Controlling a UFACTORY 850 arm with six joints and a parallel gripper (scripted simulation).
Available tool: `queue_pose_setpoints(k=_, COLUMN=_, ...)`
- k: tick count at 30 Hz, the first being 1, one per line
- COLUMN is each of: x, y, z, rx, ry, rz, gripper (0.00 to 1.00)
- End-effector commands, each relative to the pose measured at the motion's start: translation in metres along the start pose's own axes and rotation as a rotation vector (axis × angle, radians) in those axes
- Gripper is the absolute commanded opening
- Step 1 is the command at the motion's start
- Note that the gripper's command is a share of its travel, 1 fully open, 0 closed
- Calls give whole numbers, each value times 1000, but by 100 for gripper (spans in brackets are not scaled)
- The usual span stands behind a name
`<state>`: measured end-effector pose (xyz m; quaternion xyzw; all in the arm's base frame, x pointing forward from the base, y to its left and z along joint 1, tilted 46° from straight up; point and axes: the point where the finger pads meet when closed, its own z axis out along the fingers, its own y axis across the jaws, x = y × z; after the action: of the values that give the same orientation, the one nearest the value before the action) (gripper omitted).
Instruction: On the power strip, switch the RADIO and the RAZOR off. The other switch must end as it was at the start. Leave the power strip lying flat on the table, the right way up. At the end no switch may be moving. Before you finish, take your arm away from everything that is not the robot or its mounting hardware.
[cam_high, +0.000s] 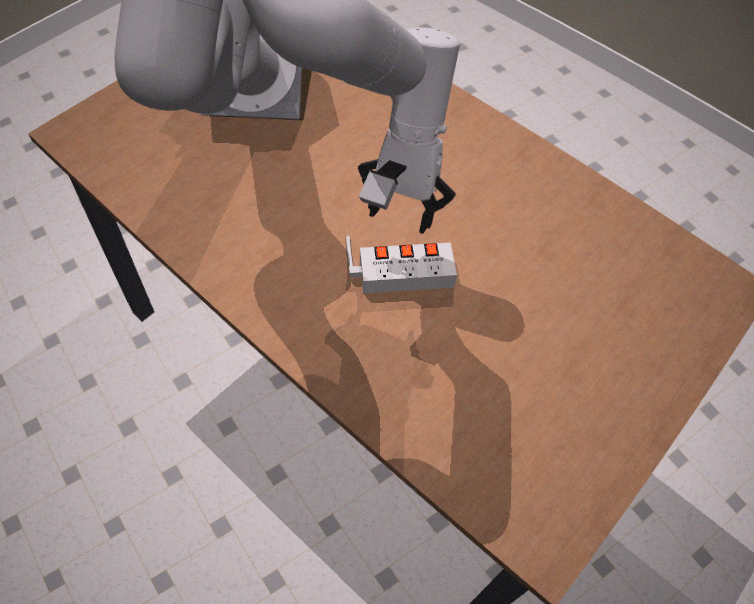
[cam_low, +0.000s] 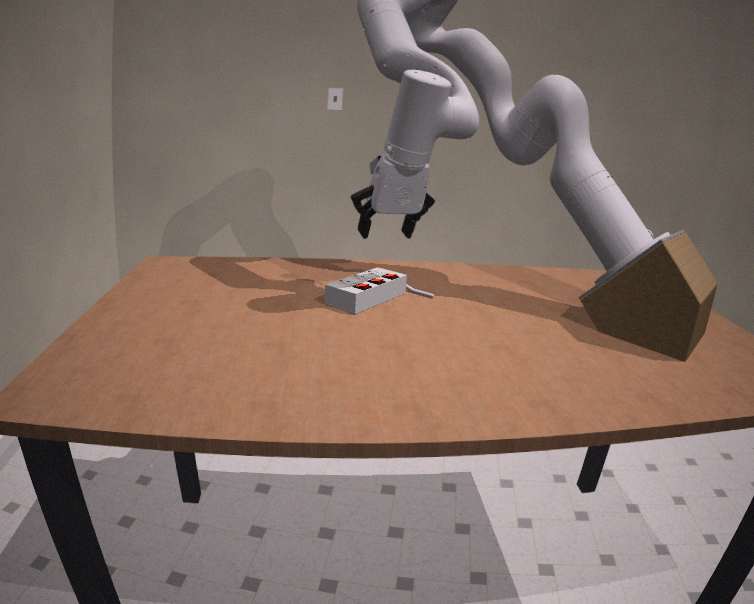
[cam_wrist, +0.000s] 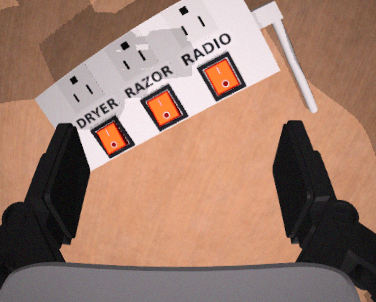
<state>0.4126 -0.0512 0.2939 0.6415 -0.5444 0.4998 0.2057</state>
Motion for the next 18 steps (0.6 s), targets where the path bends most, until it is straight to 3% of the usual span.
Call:
queue_pose_setpoints(k=1, x=4, y=1, z=-23, rx=-72, ry=-195, rz=186, gripper=100)
queue_pose_setpoints(k=6, x=4, y=-5, z=-41, rx=-91, ry=-328, rz=322, gripper=100)
queue_pose_setpoints(k=18, x=4, y=-5, z=-42, rx=-91, ry=-331, rz=325, gripper=100)
